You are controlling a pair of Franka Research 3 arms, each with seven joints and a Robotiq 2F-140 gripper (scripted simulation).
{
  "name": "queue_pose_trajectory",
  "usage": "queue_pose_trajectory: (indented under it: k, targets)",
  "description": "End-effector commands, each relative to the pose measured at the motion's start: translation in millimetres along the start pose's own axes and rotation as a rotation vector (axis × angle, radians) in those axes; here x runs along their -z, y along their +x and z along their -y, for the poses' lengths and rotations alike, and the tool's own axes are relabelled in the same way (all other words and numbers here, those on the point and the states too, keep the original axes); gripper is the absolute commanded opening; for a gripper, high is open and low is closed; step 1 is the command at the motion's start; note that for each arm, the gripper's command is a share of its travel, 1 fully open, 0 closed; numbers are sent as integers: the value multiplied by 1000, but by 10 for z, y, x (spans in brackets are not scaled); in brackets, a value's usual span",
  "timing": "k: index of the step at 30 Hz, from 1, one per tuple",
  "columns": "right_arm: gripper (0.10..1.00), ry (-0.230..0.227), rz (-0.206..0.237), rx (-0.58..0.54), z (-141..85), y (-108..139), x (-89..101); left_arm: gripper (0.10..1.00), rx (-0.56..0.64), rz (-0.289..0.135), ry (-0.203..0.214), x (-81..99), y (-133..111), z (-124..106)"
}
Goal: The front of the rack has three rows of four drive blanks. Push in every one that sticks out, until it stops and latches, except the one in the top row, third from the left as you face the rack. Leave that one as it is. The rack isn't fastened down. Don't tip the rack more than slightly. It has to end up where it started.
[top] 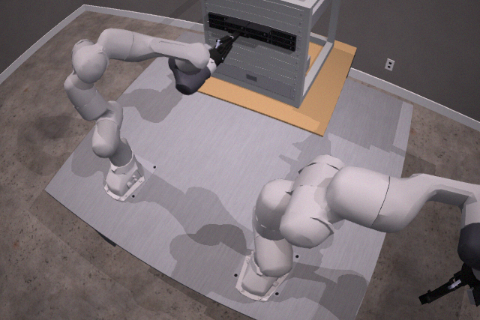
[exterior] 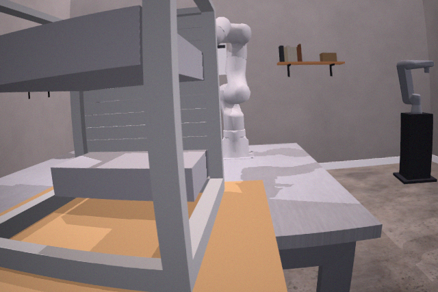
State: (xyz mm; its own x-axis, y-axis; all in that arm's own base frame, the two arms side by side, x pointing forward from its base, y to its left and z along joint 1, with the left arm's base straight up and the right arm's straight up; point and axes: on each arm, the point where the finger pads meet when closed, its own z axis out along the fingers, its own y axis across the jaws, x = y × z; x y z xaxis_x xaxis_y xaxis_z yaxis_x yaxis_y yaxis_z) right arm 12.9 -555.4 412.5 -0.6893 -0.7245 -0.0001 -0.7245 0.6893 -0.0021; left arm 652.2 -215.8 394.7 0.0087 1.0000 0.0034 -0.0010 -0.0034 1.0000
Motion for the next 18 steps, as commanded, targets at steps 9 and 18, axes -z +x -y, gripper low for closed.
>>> queue_pose_trajectory:
  k: [9,18]
  targets:
    - [1000,-2,0,-5,-20,5,4,99,3,4,1,-19,-13,0]
    - [1000,-2,0,-5,-20,5,4,99,3,4,1,-37,-13,0]
